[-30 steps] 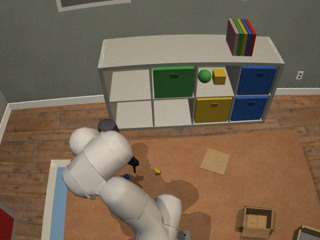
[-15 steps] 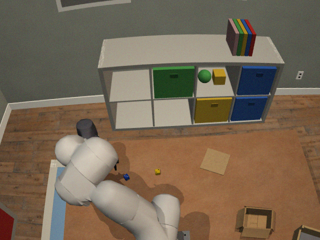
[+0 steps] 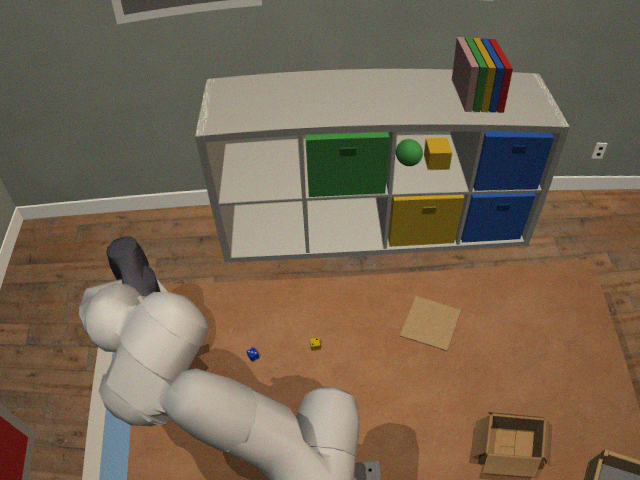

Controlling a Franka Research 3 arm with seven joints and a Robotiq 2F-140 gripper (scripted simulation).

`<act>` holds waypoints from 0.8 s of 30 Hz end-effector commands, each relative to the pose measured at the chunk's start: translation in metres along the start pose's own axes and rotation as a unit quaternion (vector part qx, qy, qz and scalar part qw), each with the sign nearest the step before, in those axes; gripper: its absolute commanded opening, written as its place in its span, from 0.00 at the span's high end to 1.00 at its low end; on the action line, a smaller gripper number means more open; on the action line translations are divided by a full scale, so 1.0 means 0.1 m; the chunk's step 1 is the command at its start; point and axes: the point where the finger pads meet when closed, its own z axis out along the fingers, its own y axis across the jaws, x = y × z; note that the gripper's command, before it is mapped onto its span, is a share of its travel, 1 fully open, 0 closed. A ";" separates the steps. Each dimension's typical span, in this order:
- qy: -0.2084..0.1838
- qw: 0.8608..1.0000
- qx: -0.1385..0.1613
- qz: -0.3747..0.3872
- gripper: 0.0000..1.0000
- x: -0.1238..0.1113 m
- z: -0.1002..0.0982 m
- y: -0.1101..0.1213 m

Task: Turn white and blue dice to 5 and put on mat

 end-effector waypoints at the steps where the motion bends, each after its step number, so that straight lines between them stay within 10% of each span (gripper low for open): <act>1: 0.017 0.999 0.008 0.041 0.00 0.04 0.04 0.12; 24: 0.017 0.999 0.008 0.041 0.00 -0.03 0.05 0.50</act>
